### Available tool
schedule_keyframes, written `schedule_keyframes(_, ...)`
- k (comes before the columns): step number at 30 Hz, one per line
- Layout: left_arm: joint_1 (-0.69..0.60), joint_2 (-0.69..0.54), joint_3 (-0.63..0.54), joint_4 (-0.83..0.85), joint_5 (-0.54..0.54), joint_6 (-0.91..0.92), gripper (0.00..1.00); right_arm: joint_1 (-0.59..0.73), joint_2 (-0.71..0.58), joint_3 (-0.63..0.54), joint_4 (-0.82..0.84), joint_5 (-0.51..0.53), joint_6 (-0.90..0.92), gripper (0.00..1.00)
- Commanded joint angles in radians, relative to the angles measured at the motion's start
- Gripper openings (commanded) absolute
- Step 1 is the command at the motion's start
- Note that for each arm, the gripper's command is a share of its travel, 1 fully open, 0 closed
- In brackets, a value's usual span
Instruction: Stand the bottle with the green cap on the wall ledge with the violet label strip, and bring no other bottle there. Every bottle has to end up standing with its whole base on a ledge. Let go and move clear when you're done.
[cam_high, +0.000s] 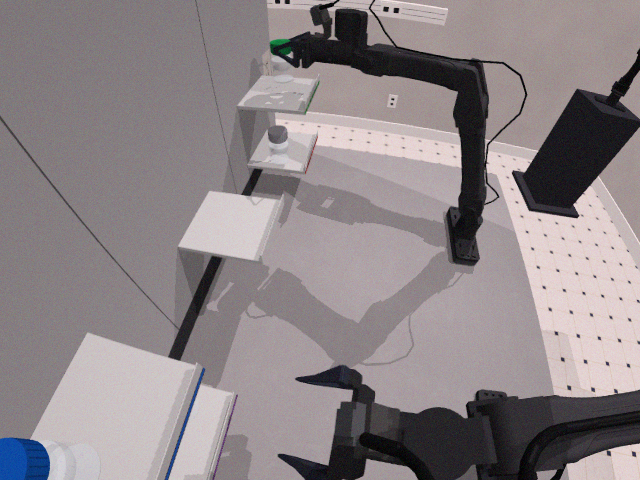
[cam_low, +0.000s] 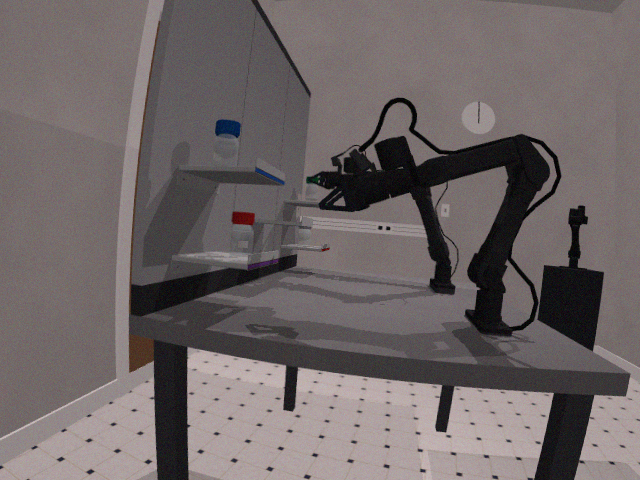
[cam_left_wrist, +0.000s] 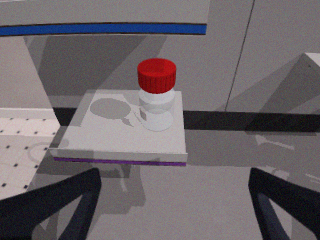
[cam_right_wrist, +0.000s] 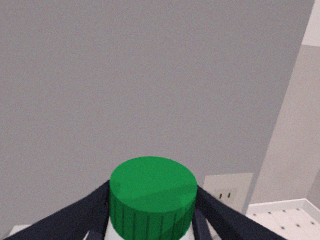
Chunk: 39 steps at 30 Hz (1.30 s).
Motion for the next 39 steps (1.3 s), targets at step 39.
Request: schedule_keyframes(39, -0.178, -0.159, 0.218, 0.028, -0.188, 0.013, 1.0, 0.216, -0.068, 0.073, -0.064, 0.36, 0.058, 0.5)
